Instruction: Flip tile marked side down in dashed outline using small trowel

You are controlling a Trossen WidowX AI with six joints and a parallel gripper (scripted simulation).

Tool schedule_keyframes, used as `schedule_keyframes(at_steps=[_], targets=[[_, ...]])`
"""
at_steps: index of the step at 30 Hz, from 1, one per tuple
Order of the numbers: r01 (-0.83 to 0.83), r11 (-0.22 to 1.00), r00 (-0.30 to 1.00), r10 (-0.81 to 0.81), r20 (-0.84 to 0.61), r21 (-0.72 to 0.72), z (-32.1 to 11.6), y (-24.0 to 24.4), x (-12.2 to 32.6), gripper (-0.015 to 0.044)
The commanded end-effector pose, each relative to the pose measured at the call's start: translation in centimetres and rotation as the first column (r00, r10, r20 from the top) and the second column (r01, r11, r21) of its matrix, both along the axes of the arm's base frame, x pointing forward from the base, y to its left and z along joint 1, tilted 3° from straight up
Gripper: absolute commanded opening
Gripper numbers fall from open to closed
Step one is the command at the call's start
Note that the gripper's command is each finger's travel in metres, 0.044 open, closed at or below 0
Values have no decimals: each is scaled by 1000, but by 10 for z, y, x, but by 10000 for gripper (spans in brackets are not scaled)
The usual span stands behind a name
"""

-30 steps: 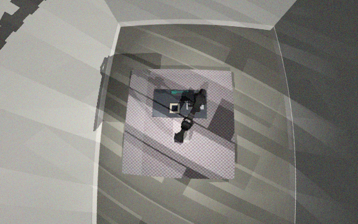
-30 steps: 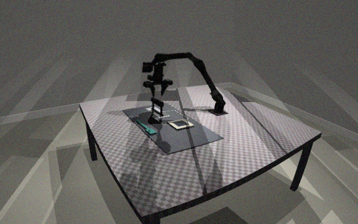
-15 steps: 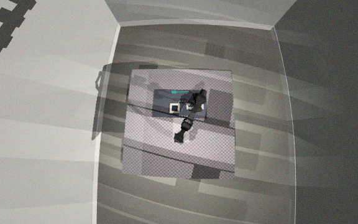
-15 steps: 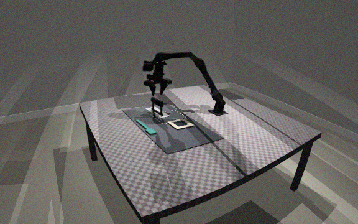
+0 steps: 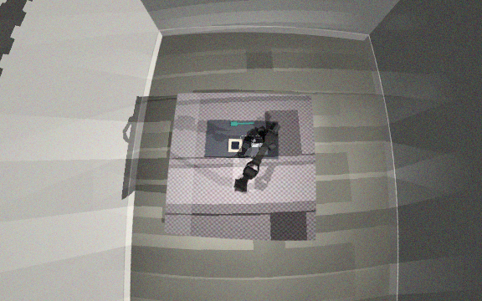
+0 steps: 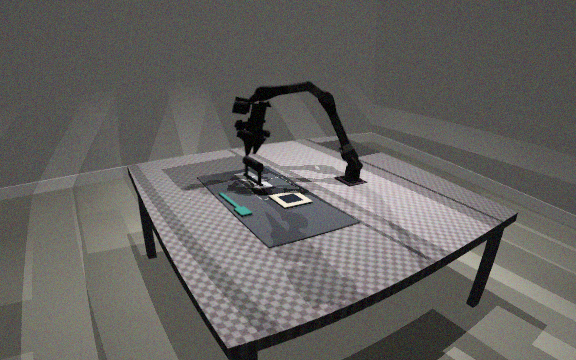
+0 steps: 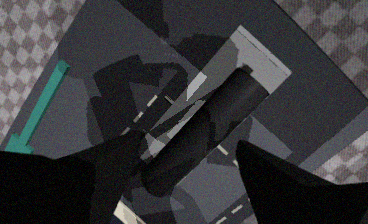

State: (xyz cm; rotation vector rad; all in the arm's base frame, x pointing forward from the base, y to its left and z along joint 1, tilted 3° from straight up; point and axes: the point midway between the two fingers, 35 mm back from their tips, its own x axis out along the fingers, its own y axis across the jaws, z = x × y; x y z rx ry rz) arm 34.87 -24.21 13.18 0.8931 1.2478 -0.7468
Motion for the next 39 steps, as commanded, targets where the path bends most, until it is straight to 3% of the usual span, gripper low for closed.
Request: schedule_keyframes(at_steps=[1,19,39], targets=[[-106,994,994,107,37,-26,0,-3,0,300],[-563,793,795,596,109,-232,-10,-12,-6,300],[-815,297,365,930,-42,-498,-19,-23,-19,300]])
